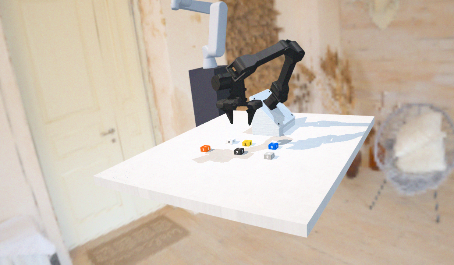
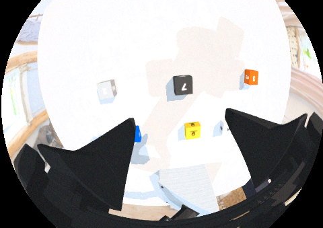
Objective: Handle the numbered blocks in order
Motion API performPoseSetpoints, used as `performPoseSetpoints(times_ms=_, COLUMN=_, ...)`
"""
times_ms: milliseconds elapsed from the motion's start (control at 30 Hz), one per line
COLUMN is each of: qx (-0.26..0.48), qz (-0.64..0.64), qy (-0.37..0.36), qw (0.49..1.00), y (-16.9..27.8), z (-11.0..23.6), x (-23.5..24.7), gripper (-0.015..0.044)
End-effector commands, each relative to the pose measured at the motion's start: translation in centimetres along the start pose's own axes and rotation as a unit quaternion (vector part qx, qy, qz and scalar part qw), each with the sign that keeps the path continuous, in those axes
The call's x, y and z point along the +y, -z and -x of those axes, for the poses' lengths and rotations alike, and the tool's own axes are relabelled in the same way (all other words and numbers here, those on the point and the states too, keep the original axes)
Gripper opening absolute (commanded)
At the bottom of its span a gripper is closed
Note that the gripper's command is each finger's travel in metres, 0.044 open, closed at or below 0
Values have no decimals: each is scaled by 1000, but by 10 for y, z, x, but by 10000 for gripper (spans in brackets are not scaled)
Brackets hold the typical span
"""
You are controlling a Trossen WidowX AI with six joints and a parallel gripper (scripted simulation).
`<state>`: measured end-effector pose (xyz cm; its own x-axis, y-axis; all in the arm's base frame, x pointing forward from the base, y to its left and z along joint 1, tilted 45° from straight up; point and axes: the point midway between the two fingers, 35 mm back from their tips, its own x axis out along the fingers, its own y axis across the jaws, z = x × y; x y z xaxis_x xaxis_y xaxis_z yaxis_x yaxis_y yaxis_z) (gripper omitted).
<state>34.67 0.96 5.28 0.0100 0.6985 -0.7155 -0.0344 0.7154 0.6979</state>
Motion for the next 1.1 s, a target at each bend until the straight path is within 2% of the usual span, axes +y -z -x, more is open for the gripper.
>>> performPoseSetpoints(times_ms=0, qx=6, qz=2, qy=-5, qw=1000, y=10, z=-5, x=-22, gripper=400)
performPoseSetpoints(times_ms=733, qx=6, qz=2, qy=-4, qw=1000, y=9, z=-4, x=-24, gripper=400)
performPoseSetpoints(times_ms=800, qx=5, qz=2, qy=-2, qw=1000, y=3, z=-3, x=-41, gripper=400)
performPoseSetpoints(times_ms=1067, qx=4, qz=3, qy=3, qw=1000, y=-12, z=0, x=-161, gripper=400)
